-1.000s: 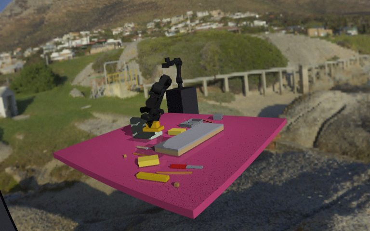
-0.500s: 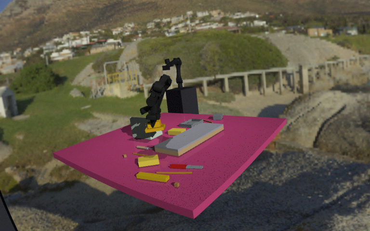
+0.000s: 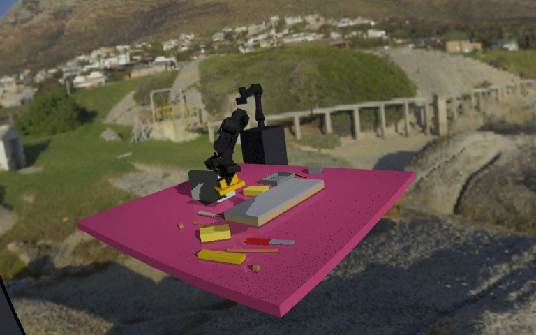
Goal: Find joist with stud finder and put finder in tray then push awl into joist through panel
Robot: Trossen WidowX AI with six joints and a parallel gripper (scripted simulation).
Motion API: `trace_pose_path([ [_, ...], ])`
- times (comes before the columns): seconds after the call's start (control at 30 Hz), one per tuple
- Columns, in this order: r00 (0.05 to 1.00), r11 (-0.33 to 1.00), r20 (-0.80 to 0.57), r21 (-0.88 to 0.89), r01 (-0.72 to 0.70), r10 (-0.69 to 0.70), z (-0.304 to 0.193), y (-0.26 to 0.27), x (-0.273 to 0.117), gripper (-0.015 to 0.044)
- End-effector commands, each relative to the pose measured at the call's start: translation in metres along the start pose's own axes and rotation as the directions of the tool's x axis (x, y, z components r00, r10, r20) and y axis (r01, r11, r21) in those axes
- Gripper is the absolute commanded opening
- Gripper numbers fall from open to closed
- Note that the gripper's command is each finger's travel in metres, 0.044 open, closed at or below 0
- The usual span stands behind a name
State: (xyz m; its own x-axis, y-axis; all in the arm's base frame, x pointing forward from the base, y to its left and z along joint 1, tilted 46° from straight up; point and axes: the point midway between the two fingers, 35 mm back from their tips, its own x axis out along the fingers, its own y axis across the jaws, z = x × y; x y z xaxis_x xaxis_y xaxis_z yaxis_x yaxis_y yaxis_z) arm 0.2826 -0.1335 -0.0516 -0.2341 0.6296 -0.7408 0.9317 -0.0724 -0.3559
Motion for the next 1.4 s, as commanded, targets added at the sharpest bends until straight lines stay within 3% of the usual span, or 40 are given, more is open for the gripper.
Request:
trace_pose_path([
  [0.0, 0.999, 0.987, -0.011, -0.158, -0.039, 0.038, -0.001, 0.013, -0.004, 0.0],
  [0.27, 0.995, 0.892, -0.038, -0.442, -0.097, 0.089, -0.004, 0.032, -0.007, 0.0],
  [0.57, 0.987, 0.686, -0.071, -0.712, -0.151, 0.144, -0.008, 0.054, -0.011, 0.0],
  [0.97, 0.97, 0.289, -0.119, -0.941, -0.179, 0.213, -0.014, 0.081, -0.017, 0.0],
  [1.37, 0.946, -0.166, -0.171, -0.978, -0.128, 0.275, -0.022, 0.106, -0.023, 0.0],
])
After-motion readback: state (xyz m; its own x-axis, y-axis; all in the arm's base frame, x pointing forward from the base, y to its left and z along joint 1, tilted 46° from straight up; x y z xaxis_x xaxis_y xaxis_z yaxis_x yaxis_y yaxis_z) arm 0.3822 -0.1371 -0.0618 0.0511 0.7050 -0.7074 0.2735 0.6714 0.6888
